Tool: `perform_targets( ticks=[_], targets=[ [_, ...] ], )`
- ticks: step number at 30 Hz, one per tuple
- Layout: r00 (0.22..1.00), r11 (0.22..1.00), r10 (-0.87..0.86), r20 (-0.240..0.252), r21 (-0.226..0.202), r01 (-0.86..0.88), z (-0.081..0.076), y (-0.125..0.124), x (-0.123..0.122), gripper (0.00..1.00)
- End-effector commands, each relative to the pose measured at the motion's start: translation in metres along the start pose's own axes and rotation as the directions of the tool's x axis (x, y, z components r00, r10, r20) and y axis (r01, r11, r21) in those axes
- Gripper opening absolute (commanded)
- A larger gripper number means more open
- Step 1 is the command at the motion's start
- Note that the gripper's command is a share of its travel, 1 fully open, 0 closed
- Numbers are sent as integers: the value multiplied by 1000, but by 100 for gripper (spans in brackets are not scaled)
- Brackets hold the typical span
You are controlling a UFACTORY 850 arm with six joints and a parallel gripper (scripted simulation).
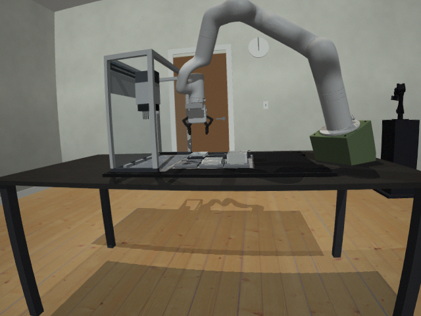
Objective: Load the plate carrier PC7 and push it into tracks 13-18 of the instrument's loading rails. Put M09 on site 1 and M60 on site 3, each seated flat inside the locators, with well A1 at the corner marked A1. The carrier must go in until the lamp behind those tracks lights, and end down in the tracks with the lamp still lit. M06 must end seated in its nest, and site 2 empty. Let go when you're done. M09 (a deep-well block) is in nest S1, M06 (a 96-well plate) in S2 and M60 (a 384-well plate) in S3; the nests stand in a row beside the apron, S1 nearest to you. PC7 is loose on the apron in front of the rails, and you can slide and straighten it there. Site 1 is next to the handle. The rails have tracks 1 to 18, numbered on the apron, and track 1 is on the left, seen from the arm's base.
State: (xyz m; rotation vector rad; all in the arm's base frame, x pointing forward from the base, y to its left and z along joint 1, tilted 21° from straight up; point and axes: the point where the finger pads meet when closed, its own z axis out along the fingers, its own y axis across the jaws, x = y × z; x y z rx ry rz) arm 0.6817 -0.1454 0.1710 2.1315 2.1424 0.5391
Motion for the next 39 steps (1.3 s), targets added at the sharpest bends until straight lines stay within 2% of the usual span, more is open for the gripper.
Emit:
perform_targets(
  ticks=[1, 14, 18, 33, 35, 39],
  targets=[
    [1000, 1000, 0, 1, -2, 0, -7, 1, 0, 100],
    [1000, 1000, 0, 1, -2, 0, -7, 1, 0, 100],
    [1000, 1000, 10, 1, -2, -10, -8, -6, 7, 100],
    [1000, 1000, 10, 0, -2, -10, -15, -55, 63, 100],
    [1000, 1000, 10, 0, -2, -10, -15, -55, 63, 100],
    [1000, 1000, 10, 0, -1, -10, -16, -68, 78, 100]
  ],
)
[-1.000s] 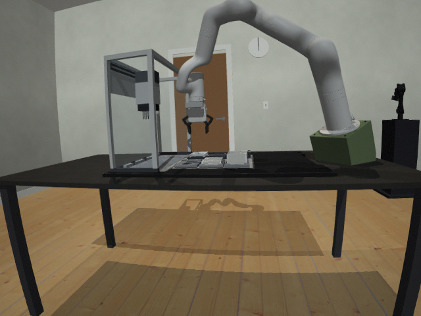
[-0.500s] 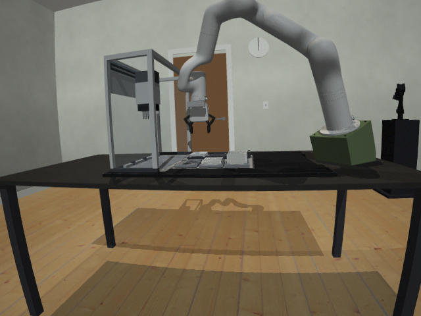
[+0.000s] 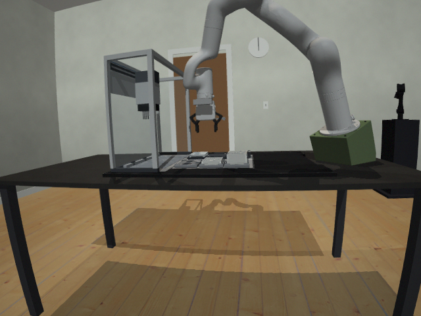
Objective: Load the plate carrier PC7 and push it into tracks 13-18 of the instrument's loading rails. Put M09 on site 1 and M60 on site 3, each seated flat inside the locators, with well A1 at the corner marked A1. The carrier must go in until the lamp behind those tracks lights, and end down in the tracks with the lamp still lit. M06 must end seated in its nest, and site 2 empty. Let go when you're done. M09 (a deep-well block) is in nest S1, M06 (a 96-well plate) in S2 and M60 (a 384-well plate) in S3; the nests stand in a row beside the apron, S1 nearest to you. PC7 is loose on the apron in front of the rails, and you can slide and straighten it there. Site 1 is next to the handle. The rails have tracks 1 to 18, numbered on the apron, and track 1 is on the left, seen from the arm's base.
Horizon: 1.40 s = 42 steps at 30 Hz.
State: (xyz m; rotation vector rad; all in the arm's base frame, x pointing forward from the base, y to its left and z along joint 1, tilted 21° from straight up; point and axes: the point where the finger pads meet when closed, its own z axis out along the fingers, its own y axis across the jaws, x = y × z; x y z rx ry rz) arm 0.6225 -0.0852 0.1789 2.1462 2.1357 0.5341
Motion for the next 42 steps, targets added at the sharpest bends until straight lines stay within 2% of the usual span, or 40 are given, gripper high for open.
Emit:
perform_targets(
  ticks=[1, 42],
  targets=[
    [1000, 1000, -1, -1, -6, 1, -4, -16, 19, 100],
    [1000, 1000, -1, -1, -6, 1, -21, -140, 156, 100]
  ],
)
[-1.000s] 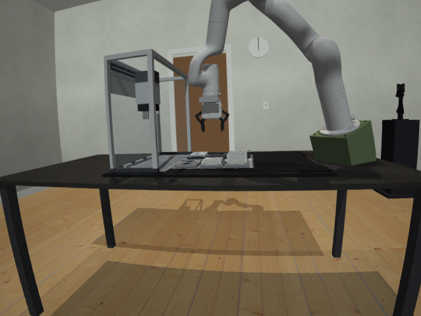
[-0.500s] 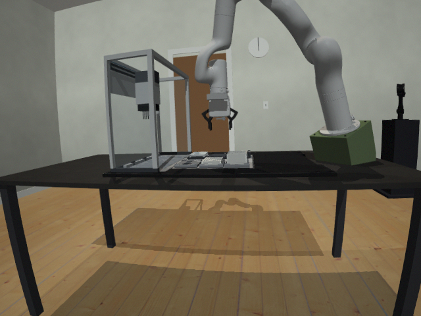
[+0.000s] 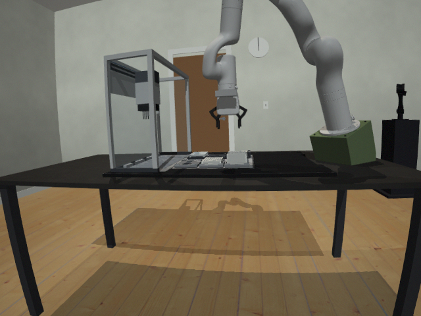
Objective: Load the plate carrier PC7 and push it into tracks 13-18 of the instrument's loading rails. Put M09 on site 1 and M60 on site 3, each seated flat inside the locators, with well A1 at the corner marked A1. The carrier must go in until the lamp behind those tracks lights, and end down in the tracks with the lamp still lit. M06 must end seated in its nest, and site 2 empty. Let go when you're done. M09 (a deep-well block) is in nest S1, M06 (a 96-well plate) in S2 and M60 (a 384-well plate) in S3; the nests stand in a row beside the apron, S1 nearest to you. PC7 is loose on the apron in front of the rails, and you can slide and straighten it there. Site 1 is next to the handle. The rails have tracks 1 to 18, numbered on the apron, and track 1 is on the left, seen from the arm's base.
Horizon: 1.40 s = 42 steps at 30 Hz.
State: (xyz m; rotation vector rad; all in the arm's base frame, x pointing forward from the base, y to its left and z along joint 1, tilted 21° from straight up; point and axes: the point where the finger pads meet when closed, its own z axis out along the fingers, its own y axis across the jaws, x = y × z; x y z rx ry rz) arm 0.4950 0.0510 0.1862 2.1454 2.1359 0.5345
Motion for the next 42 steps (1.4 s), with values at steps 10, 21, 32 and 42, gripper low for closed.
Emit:
perform_targets(
  ticks=[10, 21, 32, 42],
  targets=[
    [1000, 1000, 0, -1, -6, 0, -6, -36, 42, 100],
    [1000, 1000, 0, -1, -6, 0, -6, -36, 42, 100],
    [1000, 1000, 0, -1, -6, 0, 0, -36, 42, 100],
    [1000, 1000, 0, -1, -6, 0, 14, -36, 42, 100]
  ],
)
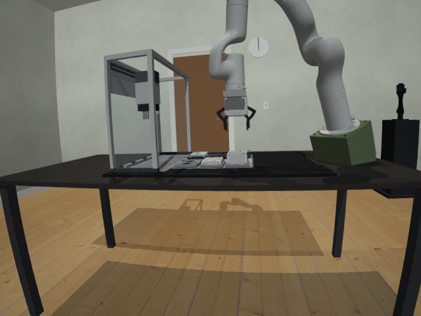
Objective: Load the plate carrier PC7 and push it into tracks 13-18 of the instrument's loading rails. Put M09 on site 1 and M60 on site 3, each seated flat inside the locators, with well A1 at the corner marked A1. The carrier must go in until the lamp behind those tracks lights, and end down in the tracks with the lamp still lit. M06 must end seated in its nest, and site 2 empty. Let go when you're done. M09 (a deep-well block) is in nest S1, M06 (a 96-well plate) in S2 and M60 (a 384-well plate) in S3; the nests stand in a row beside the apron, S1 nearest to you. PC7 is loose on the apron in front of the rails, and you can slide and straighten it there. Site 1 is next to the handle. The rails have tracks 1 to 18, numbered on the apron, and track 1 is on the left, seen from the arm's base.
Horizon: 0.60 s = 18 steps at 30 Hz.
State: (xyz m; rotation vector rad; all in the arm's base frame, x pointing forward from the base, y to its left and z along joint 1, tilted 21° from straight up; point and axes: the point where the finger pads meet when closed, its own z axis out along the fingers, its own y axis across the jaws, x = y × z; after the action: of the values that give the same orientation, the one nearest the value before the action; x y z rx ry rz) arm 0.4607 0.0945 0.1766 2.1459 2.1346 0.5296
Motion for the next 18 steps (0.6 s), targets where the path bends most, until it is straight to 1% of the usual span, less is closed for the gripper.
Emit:
perform_targets(
  ticks=[1, 12, 14, 18],
  targets=[
    [1000, 1000, -1, -4, -7, 0, 8, 1, 0, 100],
    [1000, 1000, -1, -4, -7, 0, 26, 1, 0, 100],
    [1000, 1000, -1, -4, -7, 0, 26, 1, 0, 100],
    [1000, 1000, 0, -4, -7, 0, 33, 1, 0, 100]
  ],
)
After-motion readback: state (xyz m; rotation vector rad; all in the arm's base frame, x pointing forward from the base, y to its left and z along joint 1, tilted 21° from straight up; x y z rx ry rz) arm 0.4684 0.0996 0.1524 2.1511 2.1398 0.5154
